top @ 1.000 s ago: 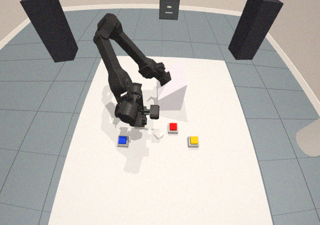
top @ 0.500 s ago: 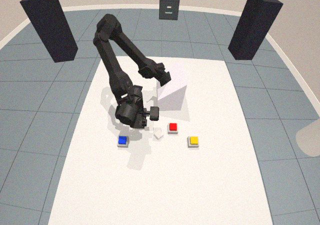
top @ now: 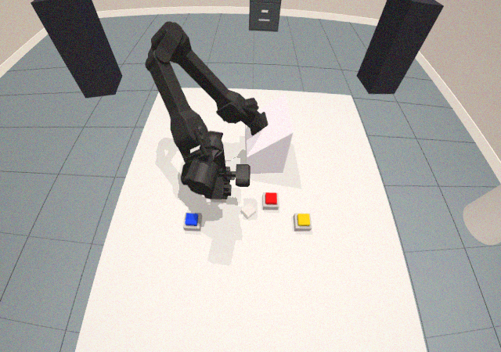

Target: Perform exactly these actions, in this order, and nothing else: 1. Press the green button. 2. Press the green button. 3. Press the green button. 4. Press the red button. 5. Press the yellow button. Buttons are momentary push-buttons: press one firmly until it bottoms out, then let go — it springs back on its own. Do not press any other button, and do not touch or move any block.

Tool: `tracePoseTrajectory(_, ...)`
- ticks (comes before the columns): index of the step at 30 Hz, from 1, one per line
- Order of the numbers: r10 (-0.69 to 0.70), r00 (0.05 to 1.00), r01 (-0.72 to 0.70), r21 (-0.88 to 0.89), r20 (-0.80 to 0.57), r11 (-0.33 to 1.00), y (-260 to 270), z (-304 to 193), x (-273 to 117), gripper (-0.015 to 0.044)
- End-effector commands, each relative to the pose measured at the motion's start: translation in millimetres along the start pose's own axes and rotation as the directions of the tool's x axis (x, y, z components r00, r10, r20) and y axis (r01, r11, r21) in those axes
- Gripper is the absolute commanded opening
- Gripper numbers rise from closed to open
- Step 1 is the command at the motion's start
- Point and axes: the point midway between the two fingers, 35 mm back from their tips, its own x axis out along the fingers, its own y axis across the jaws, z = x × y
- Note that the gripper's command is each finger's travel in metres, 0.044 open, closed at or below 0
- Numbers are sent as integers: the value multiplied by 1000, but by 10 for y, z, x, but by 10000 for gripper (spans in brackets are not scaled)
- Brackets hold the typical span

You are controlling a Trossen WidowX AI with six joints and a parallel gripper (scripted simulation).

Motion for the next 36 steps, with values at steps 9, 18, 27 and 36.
tracePoseTrajectory(9,-2,1000,2,4,13,1000,-10,20,-197,20)
tracePoseTrajectory(18,-2,1000,2,4,13,1000,-10,25,-50,20)
tracePoseTrajectory(27,-4,1000,4,4,13,1000,-15,19,83,20)
tracePoseTrajectory(36,-4,1000,4,4,13,1000,-15,19,86,20)
